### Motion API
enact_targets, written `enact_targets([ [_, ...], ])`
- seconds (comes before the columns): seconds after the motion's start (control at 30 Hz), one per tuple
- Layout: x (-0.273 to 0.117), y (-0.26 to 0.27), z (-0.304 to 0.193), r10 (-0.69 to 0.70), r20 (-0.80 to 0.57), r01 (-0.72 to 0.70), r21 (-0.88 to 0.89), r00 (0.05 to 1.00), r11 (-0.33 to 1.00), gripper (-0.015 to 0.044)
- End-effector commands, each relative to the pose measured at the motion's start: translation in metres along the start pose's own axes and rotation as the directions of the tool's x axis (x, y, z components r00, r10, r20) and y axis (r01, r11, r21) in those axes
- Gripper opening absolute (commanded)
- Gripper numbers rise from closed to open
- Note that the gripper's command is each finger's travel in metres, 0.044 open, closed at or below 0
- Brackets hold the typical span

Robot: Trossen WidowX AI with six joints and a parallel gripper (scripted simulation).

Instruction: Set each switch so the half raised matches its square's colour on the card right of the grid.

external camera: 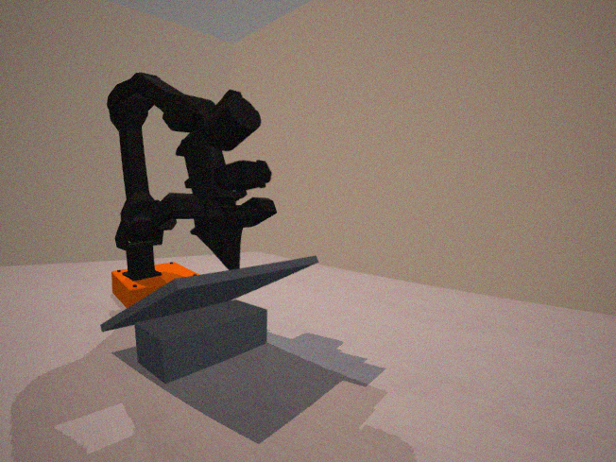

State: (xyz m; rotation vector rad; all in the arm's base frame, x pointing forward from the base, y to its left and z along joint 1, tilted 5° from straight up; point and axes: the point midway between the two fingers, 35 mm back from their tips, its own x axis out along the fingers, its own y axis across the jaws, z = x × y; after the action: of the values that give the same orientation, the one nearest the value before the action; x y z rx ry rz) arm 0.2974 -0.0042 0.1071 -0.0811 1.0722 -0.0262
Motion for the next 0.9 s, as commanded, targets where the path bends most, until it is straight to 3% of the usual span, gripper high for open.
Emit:
enact_targets([
  [0.0,0.0016,0.0001,-0.0006,0.000,-0.003,0.000,-0.002,1.000,1.000,0.0000],
  [0.87,0.0050,0.0001,-0.0005,0.000,-0.003,0.000,-0.002,1.000,1.000,0.0000],
])
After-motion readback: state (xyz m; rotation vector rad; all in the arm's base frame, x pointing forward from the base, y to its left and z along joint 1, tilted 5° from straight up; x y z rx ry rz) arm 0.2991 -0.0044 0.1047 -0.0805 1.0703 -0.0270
